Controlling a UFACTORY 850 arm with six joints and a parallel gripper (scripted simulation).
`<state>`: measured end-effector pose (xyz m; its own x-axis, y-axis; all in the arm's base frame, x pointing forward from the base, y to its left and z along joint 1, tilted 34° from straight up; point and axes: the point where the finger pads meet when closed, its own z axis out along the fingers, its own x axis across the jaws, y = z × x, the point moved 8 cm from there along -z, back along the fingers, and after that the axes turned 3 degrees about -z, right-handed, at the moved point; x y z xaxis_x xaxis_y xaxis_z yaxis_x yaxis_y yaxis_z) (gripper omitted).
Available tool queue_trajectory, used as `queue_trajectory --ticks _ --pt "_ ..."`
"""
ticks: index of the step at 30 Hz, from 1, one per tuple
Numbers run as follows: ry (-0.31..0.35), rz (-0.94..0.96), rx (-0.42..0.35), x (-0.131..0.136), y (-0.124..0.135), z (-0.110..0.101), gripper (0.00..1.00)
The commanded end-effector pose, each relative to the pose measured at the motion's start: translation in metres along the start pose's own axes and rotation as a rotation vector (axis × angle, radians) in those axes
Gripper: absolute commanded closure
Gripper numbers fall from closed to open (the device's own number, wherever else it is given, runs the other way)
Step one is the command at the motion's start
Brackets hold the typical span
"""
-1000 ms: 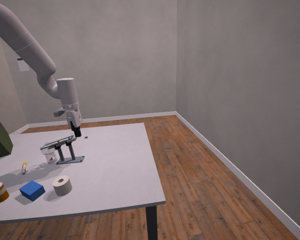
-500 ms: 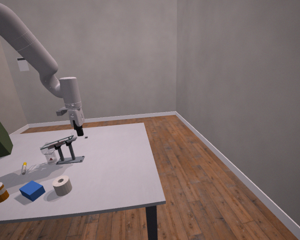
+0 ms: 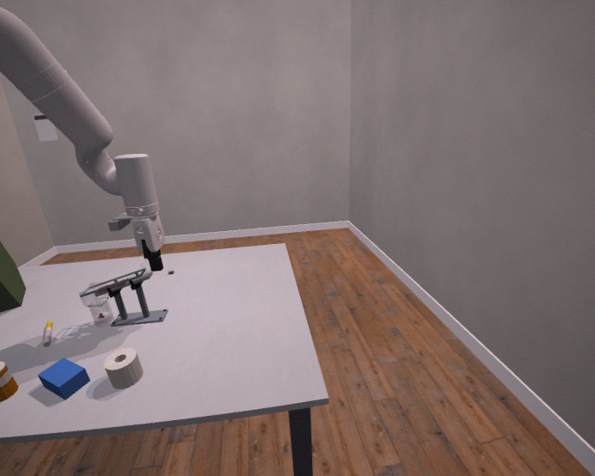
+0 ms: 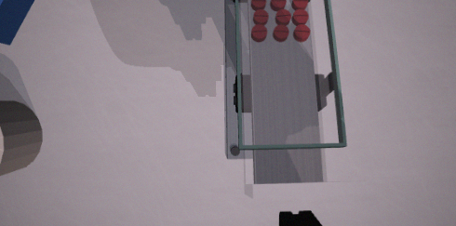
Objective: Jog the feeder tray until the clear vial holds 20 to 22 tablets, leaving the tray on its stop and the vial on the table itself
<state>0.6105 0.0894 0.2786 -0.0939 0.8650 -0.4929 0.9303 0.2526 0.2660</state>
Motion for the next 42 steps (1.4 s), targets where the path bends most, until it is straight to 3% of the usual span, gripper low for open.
queue_trajectory --ticks 1,8,11,15,42 --pt "0.0 0.001 -0.002 0.001 -0.01 0.002 1.0" --pt "0.0 0.001 -0.002 0.001 -0.013 0.003 1.0" --pt "0.0 0.001 -0.002 0.0 0.007 -0.002 1.0" --pt "0.0 0.001 -0.002 -0.001 0.012 -0.004 1.0" --pt "0.0 0.001 -0.002 -0.001 0.012 -0.004 1.0"
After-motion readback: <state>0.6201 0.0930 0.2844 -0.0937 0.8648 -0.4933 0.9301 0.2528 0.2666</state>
